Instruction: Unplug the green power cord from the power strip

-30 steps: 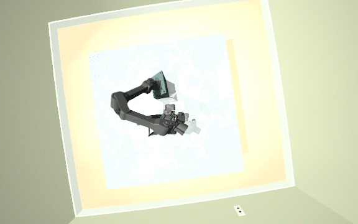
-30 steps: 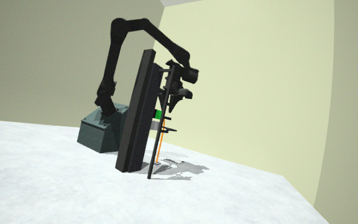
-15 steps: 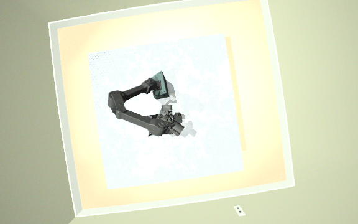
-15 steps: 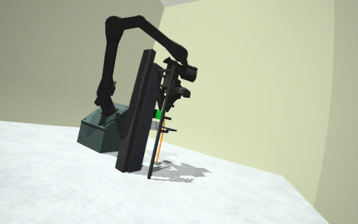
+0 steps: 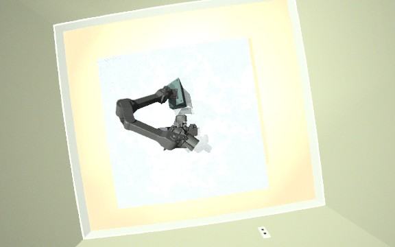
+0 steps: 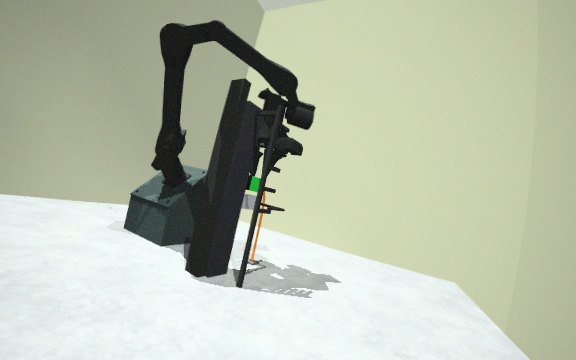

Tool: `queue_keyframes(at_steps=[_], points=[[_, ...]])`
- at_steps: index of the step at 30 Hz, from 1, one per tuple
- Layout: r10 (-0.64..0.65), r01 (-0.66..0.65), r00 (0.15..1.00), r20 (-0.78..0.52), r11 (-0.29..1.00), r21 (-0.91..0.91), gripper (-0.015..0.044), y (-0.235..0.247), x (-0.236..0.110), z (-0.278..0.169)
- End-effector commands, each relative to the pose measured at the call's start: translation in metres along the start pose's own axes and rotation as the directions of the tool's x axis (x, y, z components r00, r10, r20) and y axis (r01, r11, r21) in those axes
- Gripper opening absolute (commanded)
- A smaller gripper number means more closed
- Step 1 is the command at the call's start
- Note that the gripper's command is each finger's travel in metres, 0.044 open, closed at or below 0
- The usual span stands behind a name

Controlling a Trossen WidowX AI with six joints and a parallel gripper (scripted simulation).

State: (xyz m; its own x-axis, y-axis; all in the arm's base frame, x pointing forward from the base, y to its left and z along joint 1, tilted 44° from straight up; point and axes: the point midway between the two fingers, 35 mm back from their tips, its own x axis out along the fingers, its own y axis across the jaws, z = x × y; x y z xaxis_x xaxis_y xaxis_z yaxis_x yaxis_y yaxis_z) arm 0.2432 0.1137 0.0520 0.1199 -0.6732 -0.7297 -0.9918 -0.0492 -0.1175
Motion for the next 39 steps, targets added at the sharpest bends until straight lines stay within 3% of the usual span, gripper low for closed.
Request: queue_keyframes(at_steps=[1, 12, 16, 24, 39], points=[[-0.002, 0.002, 1.000, -0.007, 1.000, -0.006, 0.0160, 0.000, 0.003, -0.002], [-0.002, 0.002, 1.000, -0.007, 1.000, -0.006, 0.0160, 0.000, 0.013, -0.002], [0.002, -0.002, 1.000, -0.003, 1.000, -0.002, 0.0055, 0.000, 0.010, -0.001], [0.002, -0.002, 1.000, -0.003, 1.000, -0.002, 0.0002, 0.000, 0.010, -0.001], [0.001, -0.001, 1.000, -0.002, 1.000, -0.003, 0.0000, -0.001, 0.009, 0.018]])
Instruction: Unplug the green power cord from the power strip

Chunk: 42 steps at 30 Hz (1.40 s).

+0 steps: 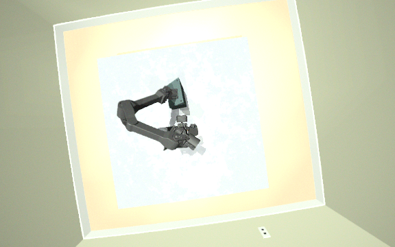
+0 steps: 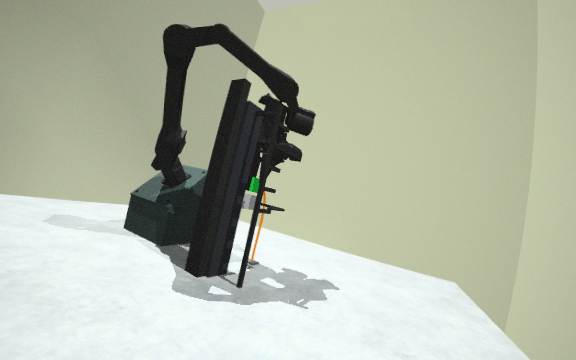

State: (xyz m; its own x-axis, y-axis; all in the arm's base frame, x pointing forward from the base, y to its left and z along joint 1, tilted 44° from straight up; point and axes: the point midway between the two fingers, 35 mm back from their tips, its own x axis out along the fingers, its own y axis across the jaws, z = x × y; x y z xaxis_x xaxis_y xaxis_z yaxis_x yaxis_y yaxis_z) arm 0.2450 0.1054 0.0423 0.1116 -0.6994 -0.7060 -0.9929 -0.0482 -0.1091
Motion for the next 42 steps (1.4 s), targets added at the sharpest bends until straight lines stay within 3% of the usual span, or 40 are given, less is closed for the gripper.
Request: queue_keyframes(at_steps=[1, 20, 36, 42], points=[[-0.006, 0.006, 0.999, 0.034, 1.000, 0.002, 0.0000, -0.001, -0.005, 0.019], [-0.008, 0.008, 0.999, 0.034, 1.000, 0.001, 0.0000, -0.001, -0.010, 0.049], [-0.009, 0.009, 0.999, 0.032, 1.000, 0.000, 0.0420, -0.002, -0.007, 0.050], [-0.010, 0.009, 0.999, 0.034, 1.000, 0.001, 0.0440, -0.001, -0.018, 0.097]])
